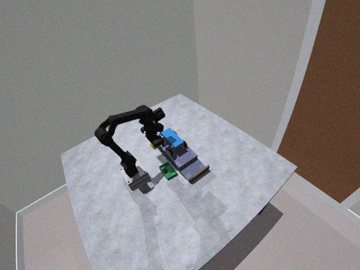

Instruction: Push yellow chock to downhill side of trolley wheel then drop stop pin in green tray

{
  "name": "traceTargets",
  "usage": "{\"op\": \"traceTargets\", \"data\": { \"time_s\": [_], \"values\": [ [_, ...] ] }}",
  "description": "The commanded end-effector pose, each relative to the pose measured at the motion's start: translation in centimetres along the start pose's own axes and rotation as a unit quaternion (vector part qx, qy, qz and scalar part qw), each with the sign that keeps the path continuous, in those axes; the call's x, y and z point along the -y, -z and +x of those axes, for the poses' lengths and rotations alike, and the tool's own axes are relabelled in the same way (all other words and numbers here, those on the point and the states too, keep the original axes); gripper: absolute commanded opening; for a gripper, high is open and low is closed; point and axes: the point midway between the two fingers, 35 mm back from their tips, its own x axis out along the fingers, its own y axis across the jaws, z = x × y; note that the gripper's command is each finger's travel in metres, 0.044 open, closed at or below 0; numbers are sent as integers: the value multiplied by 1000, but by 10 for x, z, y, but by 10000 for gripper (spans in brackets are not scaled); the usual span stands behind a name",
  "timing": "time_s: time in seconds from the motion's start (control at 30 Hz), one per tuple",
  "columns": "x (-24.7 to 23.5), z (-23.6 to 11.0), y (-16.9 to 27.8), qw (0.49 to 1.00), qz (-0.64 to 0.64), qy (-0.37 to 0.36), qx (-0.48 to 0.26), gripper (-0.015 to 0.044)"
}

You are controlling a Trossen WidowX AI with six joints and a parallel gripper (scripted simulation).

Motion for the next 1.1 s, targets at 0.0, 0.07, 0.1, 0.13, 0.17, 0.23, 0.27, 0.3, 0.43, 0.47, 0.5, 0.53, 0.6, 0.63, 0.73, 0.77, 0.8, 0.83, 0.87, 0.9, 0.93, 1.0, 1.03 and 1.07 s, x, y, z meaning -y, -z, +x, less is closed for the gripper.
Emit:
{"op": "traceTargets", "data": {
  "time_s": [0.0,0.07,0.1,0.13,0.17,0.23,0.27,0.3,0.43,0.47,0.5,0.53,0.6,0.63,0.73,0.77,0.8,0.83,0.87,0.9,0.93,1.0,1.03,1.07],
  "values": [
    [13,1,-4,1000,-1,2,1,0],
    [20,1,-5,1000,-1,2,1,0],
    [23,1,-6,1000,-1,2,1,0],
    [26,1,-7,1000,-1,3,2,0],
    [30,1,-8,1000,-1,3,2,0],
    [36,2,-9,1000,-1,3,2,0],
    [40,2,-10,1000,-1,3,2,0],
    [43,2,-11,1000,-1,3,2,0],
    [57,3,-14,1000,-1,4,2,0],
    [61,3,-15,1000,-1,4,2,0],
    [64,3,-16,1000,-1,4,2,0],
    [68,3,-17,1000,-1,4,2,0],
    [76,4,-18,1000,-1,5,2,0],
    [79,4,-19,1000,-1,5,2,0],
    [91,4,-22,1000,-1,5,2,0],
    [94,4,-23,1000,-1,6,2,0],
    [98,5,-24,1000,-1,6,2,0],
    [101,5,-25,1000,-1,6,2,0],
    [105,5,-26,1000,-1,6,2,0],
    [110,5,-27,1000,-1,6,2,0],
    [114,5,-28,1000,-1,7,2,0],
    [122,5,-30,1000,-1,7,2,0],
    [126,5,-31,1000,-1,7,2,0],
    [130,6,-33,1000,-1,7,3,0]
  ]
}}
